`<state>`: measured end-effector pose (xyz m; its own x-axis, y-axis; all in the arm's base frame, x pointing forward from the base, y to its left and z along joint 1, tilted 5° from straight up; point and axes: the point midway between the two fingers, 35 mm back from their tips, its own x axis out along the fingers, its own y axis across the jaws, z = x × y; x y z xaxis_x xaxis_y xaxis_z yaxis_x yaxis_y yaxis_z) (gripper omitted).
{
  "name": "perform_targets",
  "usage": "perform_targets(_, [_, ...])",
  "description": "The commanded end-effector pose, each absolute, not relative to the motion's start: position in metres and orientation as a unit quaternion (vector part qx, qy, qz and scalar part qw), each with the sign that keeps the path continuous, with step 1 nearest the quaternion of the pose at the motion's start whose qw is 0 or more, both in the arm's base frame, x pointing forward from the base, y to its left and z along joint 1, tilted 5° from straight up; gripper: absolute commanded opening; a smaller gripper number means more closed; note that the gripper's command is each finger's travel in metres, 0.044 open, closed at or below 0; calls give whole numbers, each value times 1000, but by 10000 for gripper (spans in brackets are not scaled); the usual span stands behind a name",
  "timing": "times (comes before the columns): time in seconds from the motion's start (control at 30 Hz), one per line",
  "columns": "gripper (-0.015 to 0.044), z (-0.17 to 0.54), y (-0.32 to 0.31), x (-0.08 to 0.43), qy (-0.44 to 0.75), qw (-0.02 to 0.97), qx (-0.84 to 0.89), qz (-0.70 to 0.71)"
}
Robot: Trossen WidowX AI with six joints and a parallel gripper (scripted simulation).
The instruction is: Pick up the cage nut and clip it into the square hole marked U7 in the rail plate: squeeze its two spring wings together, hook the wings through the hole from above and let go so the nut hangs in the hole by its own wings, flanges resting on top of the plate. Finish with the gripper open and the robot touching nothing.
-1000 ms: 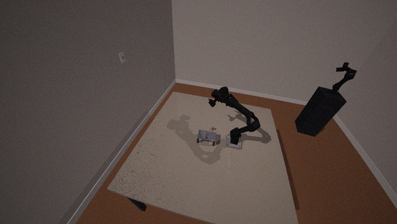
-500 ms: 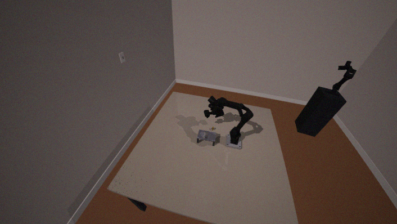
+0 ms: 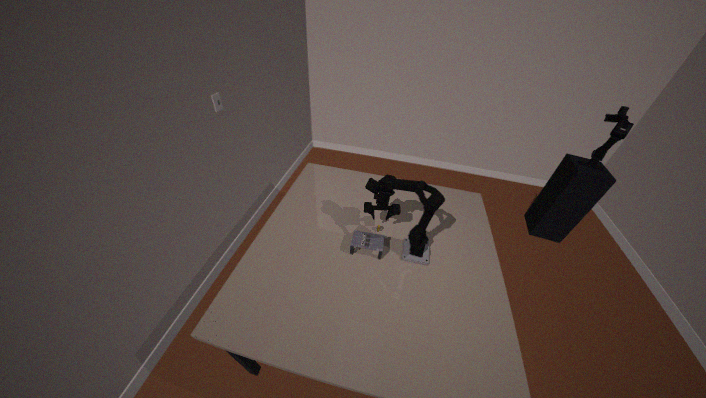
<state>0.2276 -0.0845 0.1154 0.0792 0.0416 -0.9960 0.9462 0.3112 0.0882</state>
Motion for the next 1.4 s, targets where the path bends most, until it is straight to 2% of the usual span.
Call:
perform_targets(0.0, [230, 116, -84, 228, 558, 584, 445, -386])
perform_targets(0.13, [125, 116, -84, 228, 558, 584, 445, -386])
perform_targets(0.17, [120, 116, -84, 228, 558, 584, 445, -386])
perform_targets(1.37, [120, 58, -81, 232, 559, 584, 445, -386])
